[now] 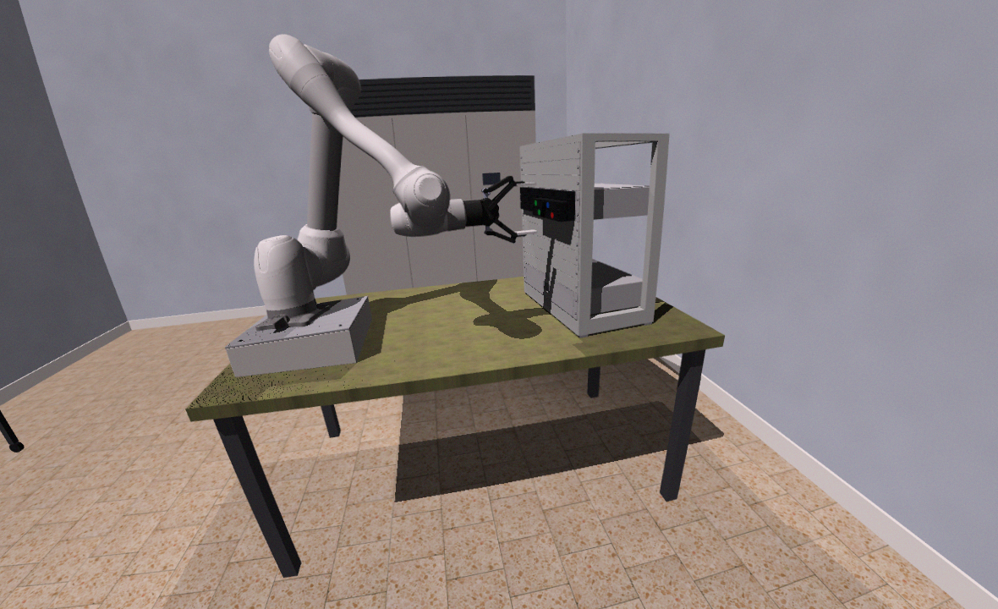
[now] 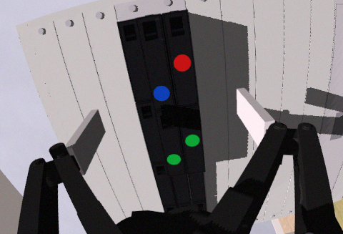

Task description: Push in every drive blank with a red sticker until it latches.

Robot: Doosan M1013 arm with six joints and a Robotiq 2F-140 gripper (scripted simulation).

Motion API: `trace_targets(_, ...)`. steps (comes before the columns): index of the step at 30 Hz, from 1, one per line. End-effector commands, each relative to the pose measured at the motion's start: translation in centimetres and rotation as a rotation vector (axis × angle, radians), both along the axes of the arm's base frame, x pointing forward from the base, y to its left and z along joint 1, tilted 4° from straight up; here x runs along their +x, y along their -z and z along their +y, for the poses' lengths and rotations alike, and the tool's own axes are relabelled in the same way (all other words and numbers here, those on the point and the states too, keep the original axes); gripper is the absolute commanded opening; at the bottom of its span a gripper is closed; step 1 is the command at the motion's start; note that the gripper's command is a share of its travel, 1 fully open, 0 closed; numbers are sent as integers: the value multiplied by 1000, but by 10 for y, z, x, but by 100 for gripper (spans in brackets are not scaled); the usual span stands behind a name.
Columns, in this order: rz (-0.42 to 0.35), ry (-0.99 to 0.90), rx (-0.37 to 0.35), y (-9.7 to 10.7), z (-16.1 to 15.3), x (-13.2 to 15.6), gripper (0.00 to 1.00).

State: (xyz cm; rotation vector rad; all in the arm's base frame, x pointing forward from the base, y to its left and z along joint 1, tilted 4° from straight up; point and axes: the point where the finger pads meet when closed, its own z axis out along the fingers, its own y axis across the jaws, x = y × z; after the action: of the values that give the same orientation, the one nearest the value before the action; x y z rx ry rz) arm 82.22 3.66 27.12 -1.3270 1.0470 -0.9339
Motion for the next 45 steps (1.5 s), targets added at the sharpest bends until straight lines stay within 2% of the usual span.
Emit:
trace_targets(1,0,0,0,0,0,0,0)
trace_targets(35,0,0,0,0,-1,0,0)
trace_targets(45,0,0,0,20,-39,-17,0)
